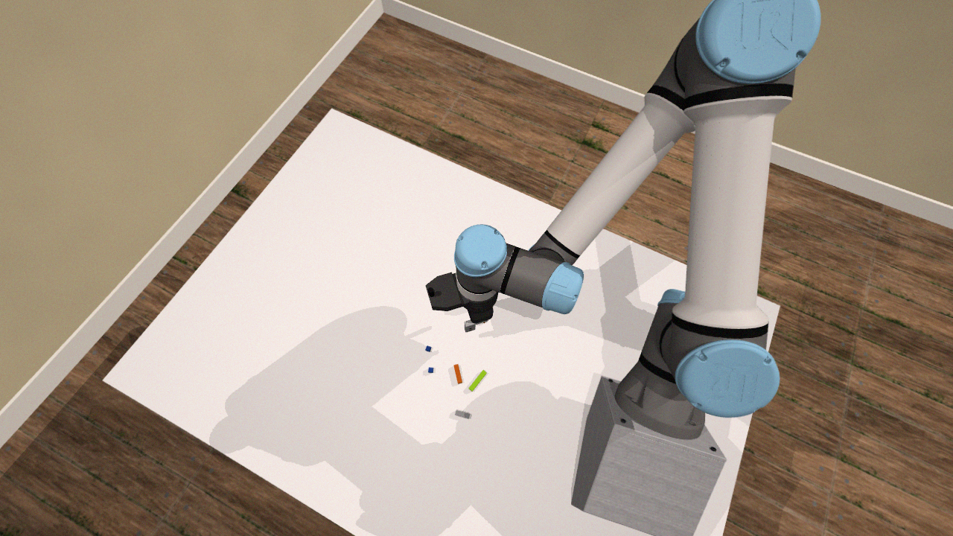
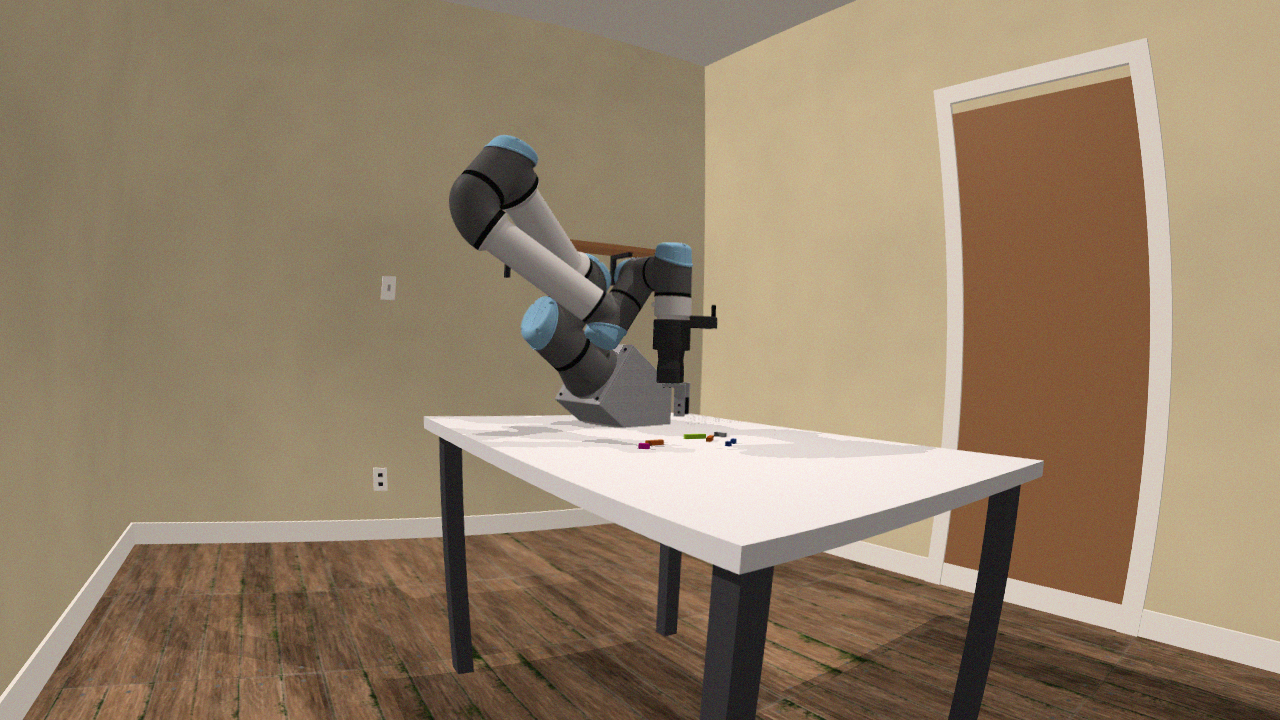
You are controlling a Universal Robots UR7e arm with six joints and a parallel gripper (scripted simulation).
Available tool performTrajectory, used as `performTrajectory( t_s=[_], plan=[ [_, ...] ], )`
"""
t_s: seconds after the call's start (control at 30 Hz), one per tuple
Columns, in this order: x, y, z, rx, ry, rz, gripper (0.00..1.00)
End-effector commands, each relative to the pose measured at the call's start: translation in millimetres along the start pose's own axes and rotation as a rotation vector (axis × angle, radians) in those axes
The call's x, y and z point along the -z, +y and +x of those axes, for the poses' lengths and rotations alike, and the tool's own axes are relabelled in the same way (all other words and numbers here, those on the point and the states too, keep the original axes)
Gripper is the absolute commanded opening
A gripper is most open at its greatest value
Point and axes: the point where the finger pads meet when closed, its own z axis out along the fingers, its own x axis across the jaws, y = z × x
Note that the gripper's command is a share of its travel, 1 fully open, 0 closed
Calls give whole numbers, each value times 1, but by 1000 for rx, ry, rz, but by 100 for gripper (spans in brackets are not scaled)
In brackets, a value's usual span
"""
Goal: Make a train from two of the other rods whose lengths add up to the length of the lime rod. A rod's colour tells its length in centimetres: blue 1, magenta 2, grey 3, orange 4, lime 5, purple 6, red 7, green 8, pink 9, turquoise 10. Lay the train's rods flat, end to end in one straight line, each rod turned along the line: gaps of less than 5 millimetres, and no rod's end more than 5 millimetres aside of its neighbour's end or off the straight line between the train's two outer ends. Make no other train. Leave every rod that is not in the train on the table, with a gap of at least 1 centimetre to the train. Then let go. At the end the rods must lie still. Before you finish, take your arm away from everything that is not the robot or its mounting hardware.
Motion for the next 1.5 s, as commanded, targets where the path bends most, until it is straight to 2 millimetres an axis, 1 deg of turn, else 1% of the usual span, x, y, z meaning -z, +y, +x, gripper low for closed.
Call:
performTrajectory(
  t_s=[0.0,0.87,0.97,1.1,1.17,1.27,1.47],
  plan=[
    [0,0,0,0,1,1,100],
    [0,-2,-1,20,0,1,100],
    [1,-8,-4,74,0,1,100],
    [2,-21,-11,206,-1,3,100],
    [2,-21,-11,206,-1,3,100],
    [2,-33,-18,336,-2,3,100],
    [3,-49,-29,507,-2,4,100]
  ],
)
